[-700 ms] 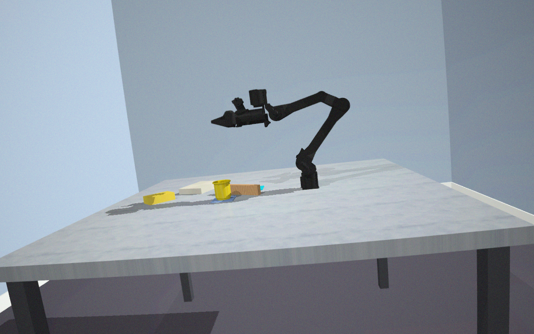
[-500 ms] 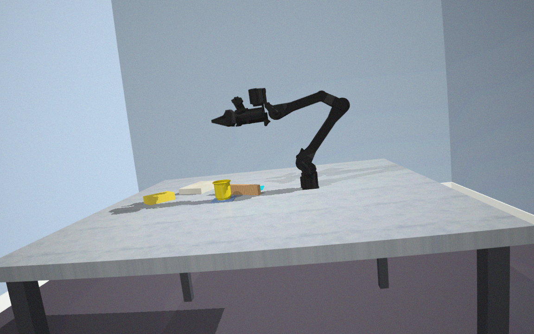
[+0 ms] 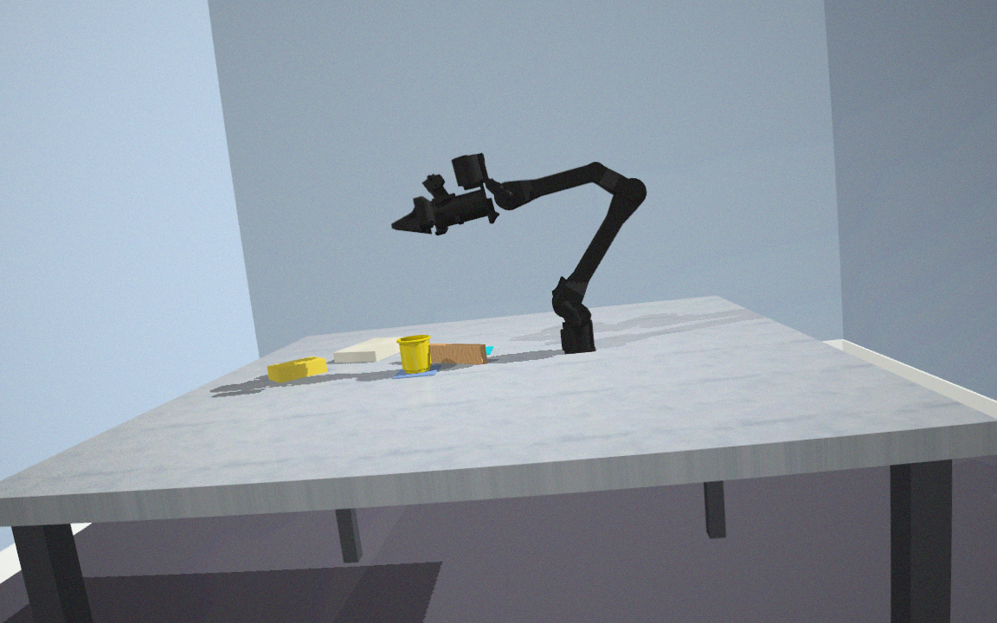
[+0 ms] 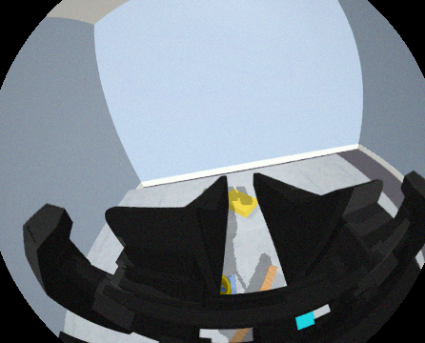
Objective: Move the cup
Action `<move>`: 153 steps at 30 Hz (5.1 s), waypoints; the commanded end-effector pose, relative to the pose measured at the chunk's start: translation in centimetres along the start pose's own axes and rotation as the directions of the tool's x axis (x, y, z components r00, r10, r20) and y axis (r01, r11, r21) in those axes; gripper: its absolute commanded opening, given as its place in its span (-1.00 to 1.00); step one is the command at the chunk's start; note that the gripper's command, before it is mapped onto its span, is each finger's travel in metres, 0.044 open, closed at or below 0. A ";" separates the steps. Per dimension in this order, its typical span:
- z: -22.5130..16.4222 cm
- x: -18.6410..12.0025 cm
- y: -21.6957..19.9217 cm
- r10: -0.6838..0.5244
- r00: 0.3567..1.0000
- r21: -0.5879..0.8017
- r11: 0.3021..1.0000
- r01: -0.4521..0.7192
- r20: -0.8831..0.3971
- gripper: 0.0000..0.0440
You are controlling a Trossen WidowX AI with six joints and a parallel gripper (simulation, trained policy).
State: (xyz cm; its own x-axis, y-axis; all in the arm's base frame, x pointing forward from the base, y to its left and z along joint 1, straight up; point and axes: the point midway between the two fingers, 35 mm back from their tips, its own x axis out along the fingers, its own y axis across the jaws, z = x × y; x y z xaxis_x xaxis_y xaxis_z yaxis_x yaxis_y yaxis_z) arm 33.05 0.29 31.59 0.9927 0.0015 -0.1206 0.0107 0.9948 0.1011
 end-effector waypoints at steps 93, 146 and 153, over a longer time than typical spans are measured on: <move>-11.0 2.3 5.8 -0.094 0.296 0.173 0.632 0.756 -0.951 -0.27; -25.6 1.4 2.5 -0.245 -0.032 -0.177 0.594 0.785 -0.969 -0.99; -24.4 1.0 2.2 -0.238 -0.022 -0.160 0.581 0.798 -0.971 -1.00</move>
State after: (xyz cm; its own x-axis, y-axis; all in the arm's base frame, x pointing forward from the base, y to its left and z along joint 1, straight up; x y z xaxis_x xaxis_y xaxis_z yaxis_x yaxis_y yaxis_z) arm 31.37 5.30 7.35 -0.1384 -0.1353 -0.9811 0.7743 0.6028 -0.1924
